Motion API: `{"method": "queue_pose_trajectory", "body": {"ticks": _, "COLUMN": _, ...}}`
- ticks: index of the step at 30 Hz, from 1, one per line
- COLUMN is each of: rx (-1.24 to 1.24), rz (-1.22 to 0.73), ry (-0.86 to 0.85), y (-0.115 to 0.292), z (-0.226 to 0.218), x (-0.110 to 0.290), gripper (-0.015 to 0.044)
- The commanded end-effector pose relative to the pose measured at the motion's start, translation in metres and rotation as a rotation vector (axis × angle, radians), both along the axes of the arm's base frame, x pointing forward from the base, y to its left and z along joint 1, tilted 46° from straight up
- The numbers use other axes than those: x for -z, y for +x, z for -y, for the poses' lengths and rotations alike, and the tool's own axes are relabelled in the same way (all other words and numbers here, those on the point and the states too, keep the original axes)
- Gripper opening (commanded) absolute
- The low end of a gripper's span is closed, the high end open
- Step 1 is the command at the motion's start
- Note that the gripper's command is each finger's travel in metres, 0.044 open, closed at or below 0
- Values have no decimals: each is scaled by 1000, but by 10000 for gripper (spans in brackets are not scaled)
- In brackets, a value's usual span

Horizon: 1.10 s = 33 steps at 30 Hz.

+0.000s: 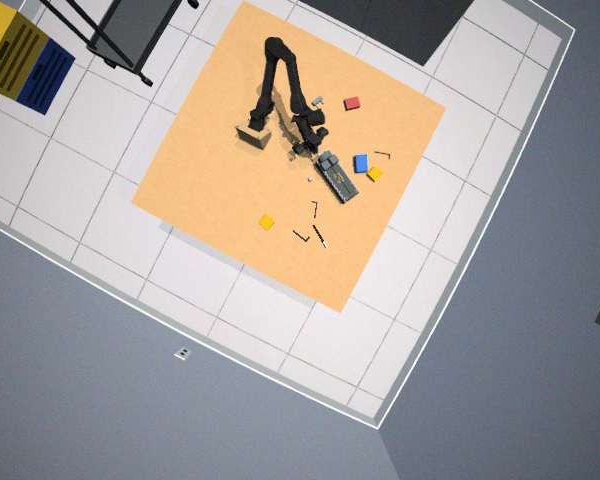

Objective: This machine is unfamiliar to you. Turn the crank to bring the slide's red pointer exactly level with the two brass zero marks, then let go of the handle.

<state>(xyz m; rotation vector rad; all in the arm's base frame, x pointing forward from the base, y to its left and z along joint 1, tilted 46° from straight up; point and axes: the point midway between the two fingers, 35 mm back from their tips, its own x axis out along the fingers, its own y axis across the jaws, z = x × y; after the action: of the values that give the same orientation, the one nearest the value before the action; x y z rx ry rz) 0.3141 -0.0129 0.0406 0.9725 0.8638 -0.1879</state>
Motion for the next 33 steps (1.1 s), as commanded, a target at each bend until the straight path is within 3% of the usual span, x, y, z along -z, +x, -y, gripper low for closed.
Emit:
{"method": "queue_pose_trajectory", "body": {"ticks": 1, "rx": 5, "rz": 11, "ry": -2, "y": 1, "z": 3, "x": -8, "gripper": 0}}
{"method": "queue_pose_trajectory", "body": {"ticks": 33, "rx": 5, "rz": 11, "ry": -2, "y": 6, "z": 1, "x": -19, "gripper": 0}}
